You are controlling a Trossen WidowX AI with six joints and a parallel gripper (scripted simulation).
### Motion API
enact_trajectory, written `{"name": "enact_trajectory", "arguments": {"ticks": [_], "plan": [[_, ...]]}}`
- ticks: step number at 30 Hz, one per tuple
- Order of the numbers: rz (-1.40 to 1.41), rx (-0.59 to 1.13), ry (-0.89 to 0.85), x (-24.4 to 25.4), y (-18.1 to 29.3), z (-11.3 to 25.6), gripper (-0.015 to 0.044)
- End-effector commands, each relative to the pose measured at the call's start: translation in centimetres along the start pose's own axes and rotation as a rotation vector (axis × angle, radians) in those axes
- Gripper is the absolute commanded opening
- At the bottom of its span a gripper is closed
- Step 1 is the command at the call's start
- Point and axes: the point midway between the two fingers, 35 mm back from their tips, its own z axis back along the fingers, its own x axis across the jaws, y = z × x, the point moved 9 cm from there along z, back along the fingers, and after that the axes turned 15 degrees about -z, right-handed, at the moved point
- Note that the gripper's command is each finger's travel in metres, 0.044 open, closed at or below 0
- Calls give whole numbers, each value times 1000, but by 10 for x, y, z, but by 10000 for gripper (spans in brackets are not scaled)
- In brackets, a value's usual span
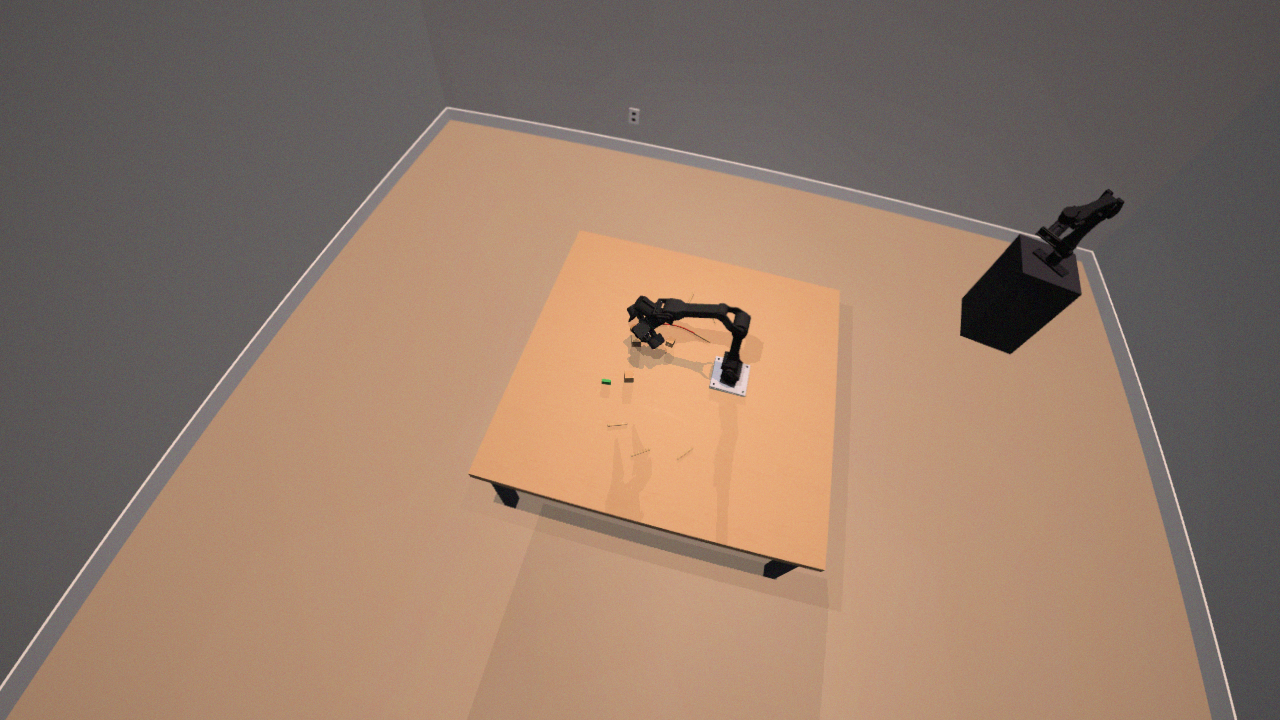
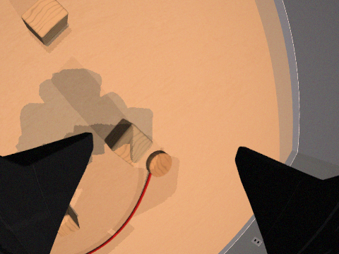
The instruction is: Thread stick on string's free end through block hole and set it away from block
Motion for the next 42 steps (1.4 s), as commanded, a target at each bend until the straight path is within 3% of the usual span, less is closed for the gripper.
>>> {"name": "enact_trajectory", "arguments": {"ticks": [1,7,28,35,42], "plan": [[109,158,-192,2,57,-21,440],[206,252,-467,11,123,-28,440],[207,255,-468,10,125,-27,440],[207,255,-468,10,125,-27,256],[207,255,-468,10,125,-27,244]]}}
